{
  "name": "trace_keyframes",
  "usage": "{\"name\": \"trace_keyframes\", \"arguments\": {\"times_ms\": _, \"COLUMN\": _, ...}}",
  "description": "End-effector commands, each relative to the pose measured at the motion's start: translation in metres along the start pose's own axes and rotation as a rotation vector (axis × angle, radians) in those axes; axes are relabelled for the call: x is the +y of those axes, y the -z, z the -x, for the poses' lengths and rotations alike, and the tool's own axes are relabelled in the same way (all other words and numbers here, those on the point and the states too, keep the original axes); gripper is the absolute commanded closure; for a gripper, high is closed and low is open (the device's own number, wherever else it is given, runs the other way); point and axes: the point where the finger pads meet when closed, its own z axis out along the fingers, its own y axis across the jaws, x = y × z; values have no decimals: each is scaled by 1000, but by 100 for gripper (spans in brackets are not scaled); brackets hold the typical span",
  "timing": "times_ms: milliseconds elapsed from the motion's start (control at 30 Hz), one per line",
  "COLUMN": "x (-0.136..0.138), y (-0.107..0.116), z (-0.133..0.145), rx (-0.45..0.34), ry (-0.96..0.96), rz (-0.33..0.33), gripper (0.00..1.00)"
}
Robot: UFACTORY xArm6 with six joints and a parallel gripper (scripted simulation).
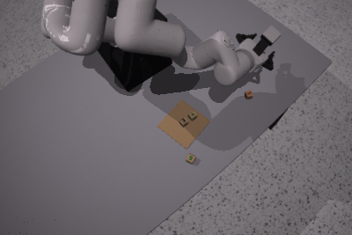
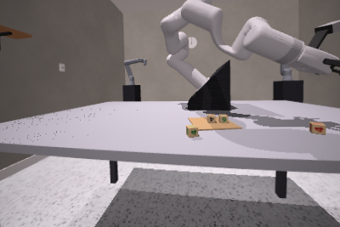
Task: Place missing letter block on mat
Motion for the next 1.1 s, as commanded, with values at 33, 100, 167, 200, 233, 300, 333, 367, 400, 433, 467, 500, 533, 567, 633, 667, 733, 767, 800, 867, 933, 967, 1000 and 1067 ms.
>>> {"name": "trace_keyframes", "arguments": {"times_ms": 33, "x": 11, "y": 17, "z": 11, "rx": -83, "ry": 28, "rz": 8, "gripper": 0}}
{"name": "trace_keyframes", "arguments": {"times_ms": 100, "x": 17, "y": 25, "z": 17, "rx": -118, "ry": 44, "rz": 21, "gripper": 0}}
{"name": "trace_keyframes", "arguments": {"times_ms": 167, "x": 23, "y": 33, "z": 22, "rx": -151, "ry": 59, "rz": 36, "gripper": 0}}
{"name": "trace_keyframes", "arguments": {"times_ms": 200, "x": 23, "y": 33, "z": 22, "rx": -151, "ry": 59, "rz": 36, "gripper": 0}}
{"name": "trace_keyframes", "arguments": {"times_ms": 233, "x": 23, "y": 33, "z": 22, "rx": -151, "ry": 59, "rz": 36, "gripper": 0}}
{"name": "trace_keyframes", "arguments": {"times_ms": 300, "x": 29, "y": 42, "z": 27, "rx": -183, "ry": 75, "rz": 52, "gripper": 0}}
{"name": "trace_keyframes", "arguments": {"times_ms": 333, "x": 29, "y": 42, "z": 27, "rx": -183, "ry": 75, "rz": 52, "gripper": 0}}
{"name": "trace_keyframes", "arguments": {"times_ms": 367, "x": 34, "y": 49, "z": 32, "rx": -212, "ry": 90, "rz": 68, "gripper": 0}}
{"name": "trace_keyframes", "arguments": {"times_ms": 400, "x": 34, "y": 49, "z": 32, "rx": -212, "ry": 90, "rz": 68, "gripper": 0}}
{"name": "trace_keyframes", "arguments": {"times_ms": 433, "x": 34, "y": 49, "z": 32, "rx": -212, "ry": 90, "rz": 68, "gripper": 0}}
{"name": "trace_keyframes", "arguments": {"times_ms": 467, "x": 40, "y": 57, "z": 36, "rx": -238, "ry": 104, "rz": 84, "gripper": 0}}
{"name": "trace_keyframes", "arguments": {"times_ms": 500, "x": 40, "y": 57, "z": 36, "rx": -238, "ry": 104, "rz": 84, "gripper": 0}}
{"name": "trace_keyframes", "arguments": {"times_ms": 533, "x": 45, "y": 64, "z": 39, "rx": -260, "ry": 117, "rz": 100, "gripper": 0}}
{"name": "trace_keyframes", "arguments": {"times_ms": 567, "x": 45, "y": 64, "z": 39, "rx": -260, "ry": 117, "rz": 100, "gripper": 0}}
{"name": "trace_keyframes", "arguments": {"times_ms": 633, "x": 49, "y": 70, "z": 42, "rx": -280, "ry": 130, "rz": 115, "gripper": 0}}
{"name": "trace_keyframes", "arguments": {"times_ms": 667, "x": 49, "y": 70, "z": 42, "rx": -280, "ry": 130, "rz": 115, "gripper": 0}}
{"name": "trace_keyframes", "arguments": {"times_ms": 733, "x": 53, "y": 75, "z": 44, "rx": -297, "ry": 141, "rz": 128, "gripper": 0}}
{"name": "trace_keyframes", "arguments": {"times_ms": 767, "x": 56, "y": 80, "z": 45, "rx": -310, "ry": 150, "rz": 139, "gripper": 0}}
{"name": "trace_keyframes", "arguments": {"times_ms": 800, "x": 56, "y": 80, "z": 45, "rx": -310, "ry": 150, "rz": 139, "gripper": 0}}
{"name": "trace_keyframes", "arguments": {"times_ms": 867, "x": 58, "y": 84, "z": 47, "rx": -321, "ry": 158, "rz": 149, "gripper": 0}}
{"name": "trace_keyframes", "arguments": {"times_ms": 933, "x": 61, "y": 89, "z": 48, "rx": -335, "ry": 168, "rz": 162, "gripper": 0}}
{"name": "trace_keyframes", "arguments": {"times_ms": 967, "x": 62, "y": 90, "z": 49, "rx": -339, "ry": 171, "rz": 165, "gripper": 0}}
{"name": "trace_keyframes", "arguments": {"times_ms": 1000, "x": 63, "y": 91, "z": 49, "rx": -341, "ry": 173, "rz": 167, "gripper": 0}}
{"name": "trace_keyframes", "arguments": {"times_ms": 1067, "x": 63, "y": 91, "z": 49, "rx": -342, "ry": 173, "rz": 168, "gripper": 0}}
